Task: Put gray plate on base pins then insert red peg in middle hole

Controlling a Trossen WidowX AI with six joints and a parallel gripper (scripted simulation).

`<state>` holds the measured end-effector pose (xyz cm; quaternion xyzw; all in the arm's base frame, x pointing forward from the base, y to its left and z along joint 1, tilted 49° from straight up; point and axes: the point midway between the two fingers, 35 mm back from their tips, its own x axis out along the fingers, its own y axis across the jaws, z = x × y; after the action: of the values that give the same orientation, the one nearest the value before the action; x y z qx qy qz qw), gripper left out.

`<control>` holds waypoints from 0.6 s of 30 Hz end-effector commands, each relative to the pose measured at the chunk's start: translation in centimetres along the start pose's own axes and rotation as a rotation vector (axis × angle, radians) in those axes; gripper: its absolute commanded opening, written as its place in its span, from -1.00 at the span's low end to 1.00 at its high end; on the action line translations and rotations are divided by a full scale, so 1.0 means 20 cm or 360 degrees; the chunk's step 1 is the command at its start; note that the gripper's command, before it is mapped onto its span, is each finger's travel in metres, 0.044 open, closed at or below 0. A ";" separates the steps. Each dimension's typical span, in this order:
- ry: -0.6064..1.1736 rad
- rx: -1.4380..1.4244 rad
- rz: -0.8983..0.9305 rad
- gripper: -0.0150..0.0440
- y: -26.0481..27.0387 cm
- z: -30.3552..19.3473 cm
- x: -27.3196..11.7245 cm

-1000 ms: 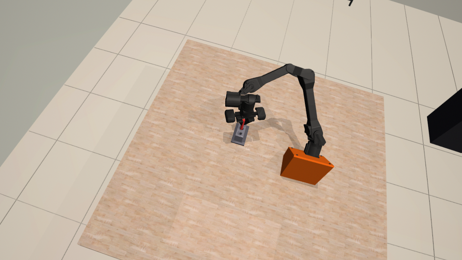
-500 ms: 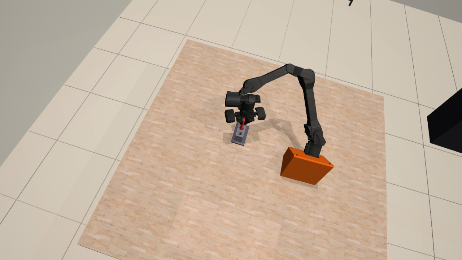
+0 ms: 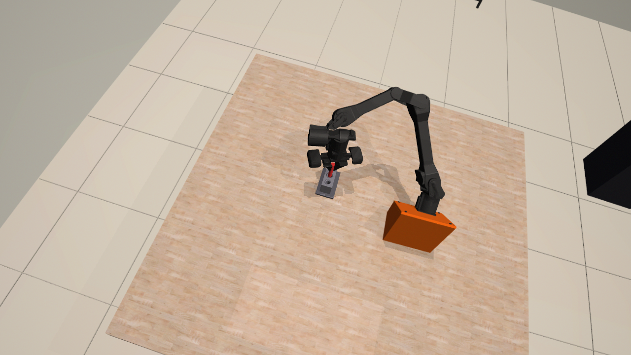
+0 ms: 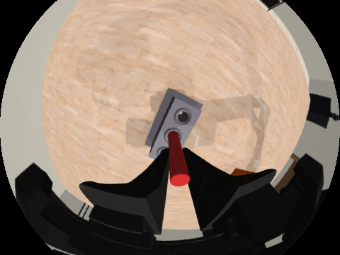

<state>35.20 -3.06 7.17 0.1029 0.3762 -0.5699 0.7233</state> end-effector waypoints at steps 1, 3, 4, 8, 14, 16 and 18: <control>0.0000 0.0000 0.0000 -0.49 0.00 0.00 0.00; 0.0000 0.0000 0.0000 -0.49 0.00 0.00 0.00; 0.0000 0.0000 0.0000 -0.40 0.00 0.00 0.00; 0.0000 0.0000 0.0000 -0.05 0.00 0.00 0.00; 0.0000 0.0000 0.0000 0.02 0.00 0.00 0.00; 0.0000 0.0000 0.0000 0.02 0.00 0.00 0.00; 0.0000 0.0000 0.0000 0.02 0.00 0.00 0.00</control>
<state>35.20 -3.05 7.16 0.1030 0.3762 -0.5697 0.7234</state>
